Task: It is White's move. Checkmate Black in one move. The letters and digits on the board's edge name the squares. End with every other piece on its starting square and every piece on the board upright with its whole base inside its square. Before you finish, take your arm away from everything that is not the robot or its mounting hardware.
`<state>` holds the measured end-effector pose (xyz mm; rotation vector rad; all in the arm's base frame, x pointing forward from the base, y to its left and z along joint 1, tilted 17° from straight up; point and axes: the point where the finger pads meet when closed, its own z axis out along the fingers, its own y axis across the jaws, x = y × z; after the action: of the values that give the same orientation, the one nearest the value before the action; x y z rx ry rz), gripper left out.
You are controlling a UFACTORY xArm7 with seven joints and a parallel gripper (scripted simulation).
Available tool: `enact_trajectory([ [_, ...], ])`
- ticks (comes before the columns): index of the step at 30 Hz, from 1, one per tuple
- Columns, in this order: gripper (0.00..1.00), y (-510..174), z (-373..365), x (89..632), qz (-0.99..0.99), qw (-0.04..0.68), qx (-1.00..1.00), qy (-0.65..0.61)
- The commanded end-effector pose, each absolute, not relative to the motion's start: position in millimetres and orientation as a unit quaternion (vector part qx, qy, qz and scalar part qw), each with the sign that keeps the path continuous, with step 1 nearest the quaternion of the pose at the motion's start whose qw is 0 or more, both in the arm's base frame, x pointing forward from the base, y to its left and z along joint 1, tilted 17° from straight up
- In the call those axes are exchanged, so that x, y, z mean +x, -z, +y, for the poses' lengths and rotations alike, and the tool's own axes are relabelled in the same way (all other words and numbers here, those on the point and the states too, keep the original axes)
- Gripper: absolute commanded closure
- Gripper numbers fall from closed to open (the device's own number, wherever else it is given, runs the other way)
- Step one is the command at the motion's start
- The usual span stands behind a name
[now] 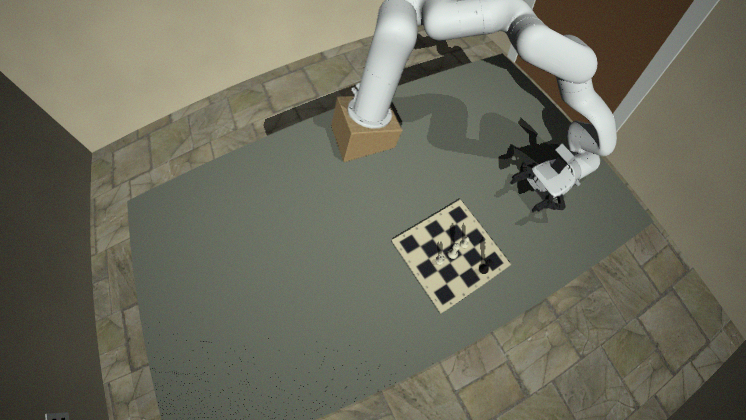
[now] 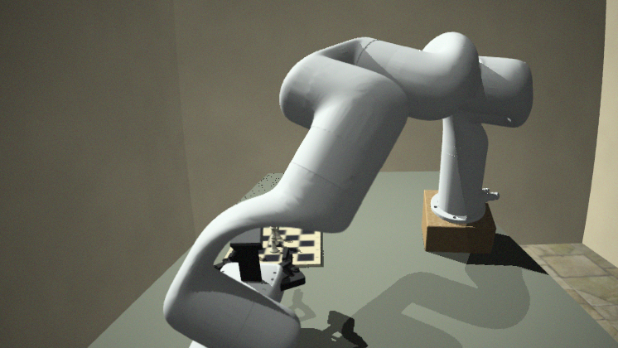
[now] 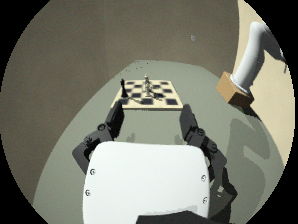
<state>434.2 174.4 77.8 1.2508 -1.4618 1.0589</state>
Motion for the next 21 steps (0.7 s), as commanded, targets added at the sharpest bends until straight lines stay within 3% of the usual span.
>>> enact_trajectory([
  [1,0.0,-79,175,435,-0.594,0.454,0.506,-0.429],
  [21,0.0,-102,168,433,-0.594,0.454,0.506,-0.429],
])
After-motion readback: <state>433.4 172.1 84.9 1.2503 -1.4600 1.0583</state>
